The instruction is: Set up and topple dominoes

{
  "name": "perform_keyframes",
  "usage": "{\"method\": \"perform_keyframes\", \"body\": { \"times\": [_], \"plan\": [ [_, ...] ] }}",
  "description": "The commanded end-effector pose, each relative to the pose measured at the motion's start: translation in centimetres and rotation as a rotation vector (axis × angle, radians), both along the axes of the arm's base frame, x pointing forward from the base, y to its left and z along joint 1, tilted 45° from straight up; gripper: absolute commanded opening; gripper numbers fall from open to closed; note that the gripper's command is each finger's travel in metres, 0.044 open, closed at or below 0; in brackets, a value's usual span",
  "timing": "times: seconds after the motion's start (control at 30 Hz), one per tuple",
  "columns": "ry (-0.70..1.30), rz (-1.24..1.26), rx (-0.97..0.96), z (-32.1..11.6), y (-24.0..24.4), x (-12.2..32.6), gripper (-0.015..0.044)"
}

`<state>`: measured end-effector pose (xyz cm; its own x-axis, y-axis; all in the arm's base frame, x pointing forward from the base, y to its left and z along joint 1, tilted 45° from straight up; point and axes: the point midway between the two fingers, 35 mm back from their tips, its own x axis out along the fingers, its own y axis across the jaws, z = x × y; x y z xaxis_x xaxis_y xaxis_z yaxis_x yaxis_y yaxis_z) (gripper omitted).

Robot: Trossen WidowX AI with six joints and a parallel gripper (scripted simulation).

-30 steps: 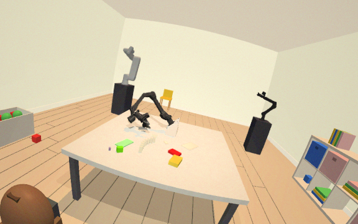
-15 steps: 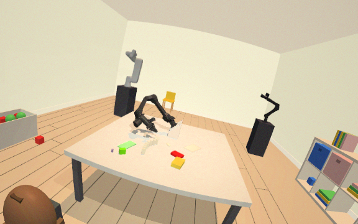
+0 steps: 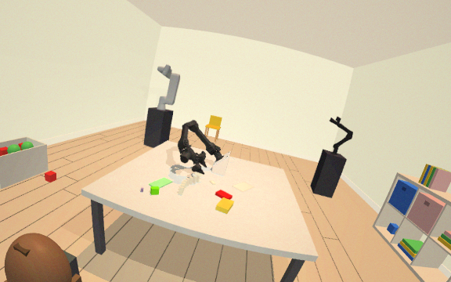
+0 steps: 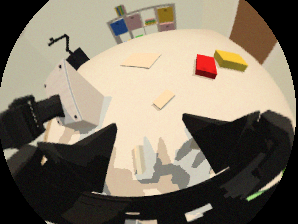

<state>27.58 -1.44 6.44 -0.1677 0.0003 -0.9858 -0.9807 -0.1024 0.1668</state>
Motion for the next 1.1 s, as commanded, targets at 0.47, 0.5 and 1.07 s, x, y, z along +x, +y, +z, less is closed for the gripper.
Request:
{"method": "perform_keyframes", "body": {
  "times": [0.47, 0.5, 1.07],
  "plan": [
    [-0.506, -0.653, -0.700, -5.9, 8.9, 1.6, 0.0440],
    [-0.542, -0.672, -0.706, -6.0, 9.2, 1.6, 0.0440],
    [-0.632, -0.720, -0.714, -6.2, 10.1, 1.6, 0.0440]
  ]
}}
